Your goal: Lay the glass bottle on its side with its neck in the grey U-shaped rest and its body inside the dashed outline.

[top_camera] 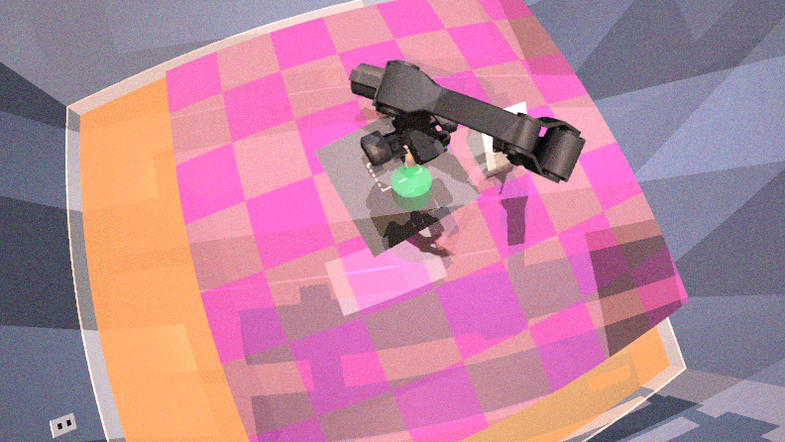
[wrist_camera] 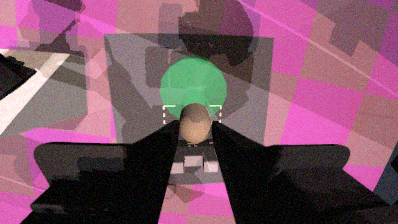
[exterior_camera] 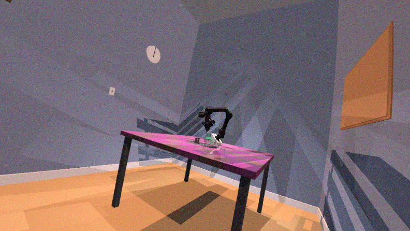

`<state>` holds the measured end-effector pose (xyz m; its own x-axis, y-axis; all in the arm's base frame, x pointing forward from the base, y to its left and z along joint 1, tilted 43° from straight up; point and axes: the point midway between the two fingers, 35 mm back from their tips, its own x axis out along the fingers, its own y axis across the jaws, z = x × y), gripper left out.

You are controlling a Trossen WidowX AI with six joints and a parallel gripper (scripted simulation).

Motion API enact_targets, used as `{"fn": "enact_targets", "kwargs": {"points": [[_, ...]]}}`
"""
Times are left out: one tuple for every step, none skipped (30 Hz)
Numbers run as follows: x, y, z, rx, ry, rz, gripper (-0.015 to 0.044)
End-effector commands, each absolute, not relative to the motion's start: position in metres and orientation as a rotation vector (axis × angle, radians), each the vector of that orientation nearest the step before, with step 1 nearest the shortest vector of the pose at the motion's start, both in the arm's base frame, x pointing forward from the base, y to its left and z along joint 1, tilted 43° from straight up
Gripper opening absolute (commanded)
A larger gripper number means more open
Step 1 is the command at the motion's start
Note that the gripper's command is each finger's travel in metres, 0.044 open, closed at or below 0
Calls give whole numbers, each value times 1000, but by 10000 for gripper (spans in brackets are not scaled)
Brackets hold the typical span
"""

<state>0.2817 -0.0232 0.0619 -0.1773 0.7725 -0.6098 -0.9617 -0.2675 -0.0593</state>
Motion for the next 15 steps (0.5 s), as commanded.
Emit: {"fn": "enact_targets", "kwargs": {"points": [[284,-30,55,-649,407,1747,118],[284,-30,55,-647,406,1747,118],[284,-31,54,-645,406,1747,118],[285,-31,54,-643,405,1747,118],[285,-32,54,-641,404,1747,118],[285,-32,53,-639,404,1747,118],[285,-33,53,-637,403,1747,118],[285,-33,52,-635,403,1747,118],[285,-33,52,-633,402,1747,118],[286,-34,51,-631,402,1747,118],[286,-34,51,-629,401,1747,118],[286,-35,50,-627,401,1747,118],[286,-35,50,-626,400,1747,118],[286,-36,49,-624,400,1747,118],[286,-36,49,-622,399,1747,118]]}}
